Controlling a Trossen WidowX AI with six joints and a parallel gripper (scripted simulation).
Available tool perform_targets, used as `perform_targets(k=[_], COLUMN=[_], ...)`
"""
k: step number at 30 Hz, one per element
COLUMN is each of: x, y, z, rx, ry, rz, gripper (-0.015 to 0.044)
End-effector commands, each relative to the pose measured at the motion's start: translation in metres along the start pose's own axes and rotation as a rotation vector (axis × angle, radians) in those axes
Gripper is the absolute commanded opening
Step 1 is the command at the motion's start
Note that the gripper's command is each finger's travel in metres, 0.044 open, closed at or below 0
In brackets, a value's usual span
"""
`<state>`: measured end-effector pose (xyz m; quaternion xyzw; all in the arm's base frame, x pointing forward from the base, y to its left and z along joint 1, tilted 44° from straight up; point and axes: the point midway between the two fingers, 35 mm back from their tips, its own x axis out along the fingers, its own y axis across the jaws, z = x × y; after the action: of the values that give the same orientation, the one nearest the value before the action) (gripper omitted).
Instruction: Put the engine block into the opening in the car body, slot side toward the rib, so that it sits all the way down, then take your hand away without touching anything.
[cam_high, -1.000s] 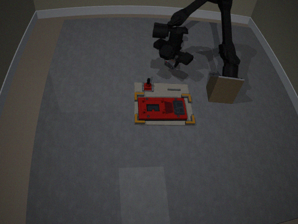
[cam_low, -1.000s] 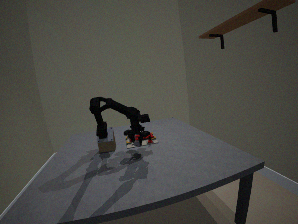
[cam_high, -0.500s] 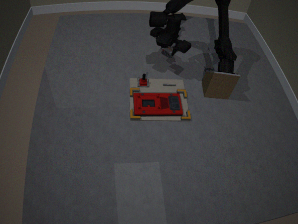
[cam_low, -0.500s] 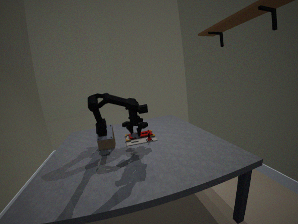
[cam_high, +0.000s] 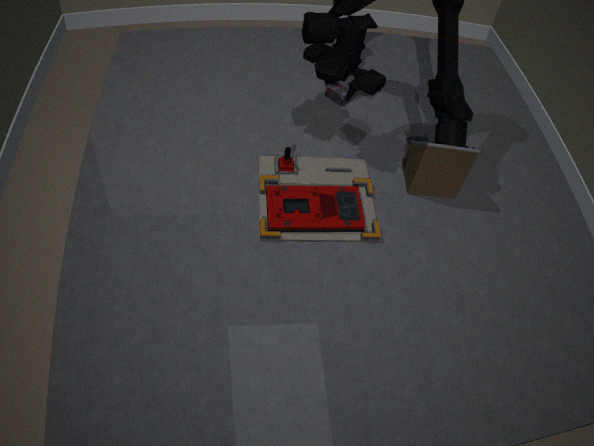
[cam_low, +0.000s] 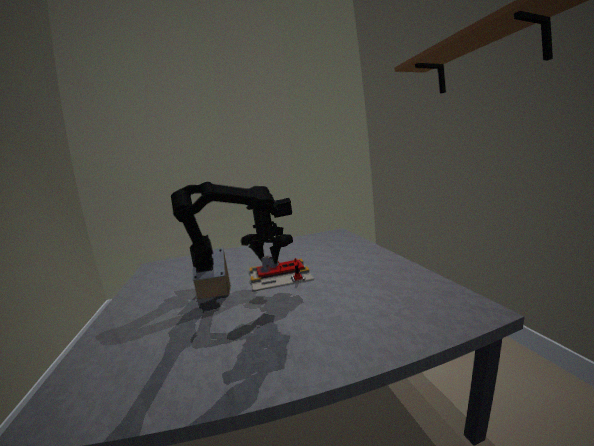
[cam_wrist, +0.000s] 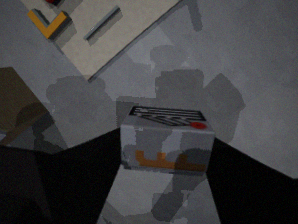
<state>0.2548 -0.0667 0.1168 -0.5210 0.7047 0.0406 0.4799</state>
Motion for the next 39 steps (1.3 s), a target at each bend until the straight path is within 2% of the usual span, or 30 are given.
perform_targets(k=[1,11,26,32,39], x=[0.012,0.009,0.017,0.017,0.016], y=[0.002,0.001,0.004,0.001,0.000], z=[-0.002,-0.004,-0.019,-0.025,-0.026], rx=[-0.001,0.000,0.002,0.000,-0.001], ry=[0.006,-0.064,-0.512,-0.699,-0.719], rz=[0.008,0.014,0.052,0.013,0.004], gripper=[0.0000,0.0000,0.0000,0.0000,0.0000])
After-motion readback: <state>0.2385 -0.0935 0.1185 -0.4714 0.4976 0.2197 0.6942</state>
